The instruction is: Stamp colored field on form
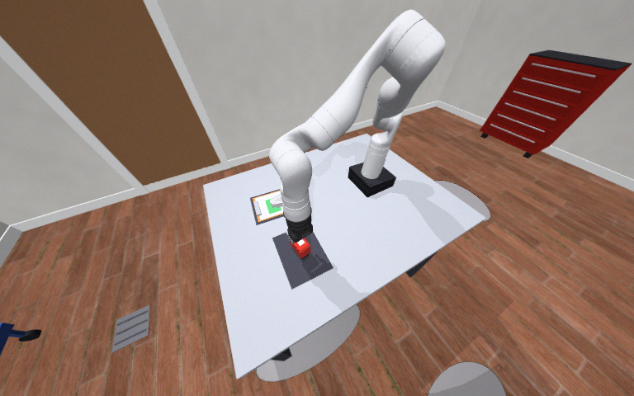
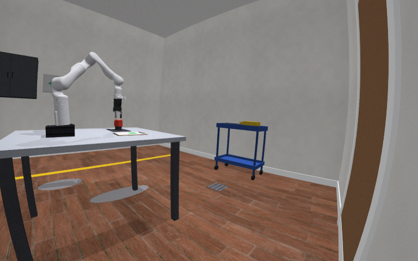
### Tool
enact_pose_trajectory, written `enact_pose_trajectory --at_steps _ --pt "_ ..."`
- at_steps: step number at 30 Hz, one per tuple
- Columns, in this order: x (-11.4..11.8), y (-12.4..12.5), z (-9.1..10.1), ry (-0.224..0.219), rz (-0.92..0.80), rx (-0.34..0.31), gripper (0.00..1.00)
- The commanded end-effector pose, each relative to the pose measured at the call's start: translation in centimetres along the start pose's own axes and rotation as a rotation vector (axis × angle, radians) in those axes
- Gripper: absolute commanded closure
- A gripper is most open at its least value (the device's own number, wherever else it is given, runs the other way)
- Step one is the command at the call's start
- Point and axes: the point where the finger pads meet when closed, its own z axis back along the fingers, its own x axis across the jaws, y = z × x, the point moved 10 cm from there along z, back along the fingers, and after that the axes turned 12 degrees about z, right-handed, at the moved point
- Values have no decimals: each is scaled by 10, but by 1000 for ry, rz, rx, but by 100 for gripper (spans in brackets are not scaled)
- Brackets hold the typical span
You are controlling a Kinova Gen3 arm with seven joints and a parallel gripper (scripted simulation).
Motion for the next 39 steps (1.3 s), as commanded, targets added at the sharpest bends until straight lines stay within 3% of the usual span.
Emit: enact_pose_trajectory --at_steps 1,39 --pt "0 0 1 2 0 0 0" --pt "0 0 -5 2 0 0 0"
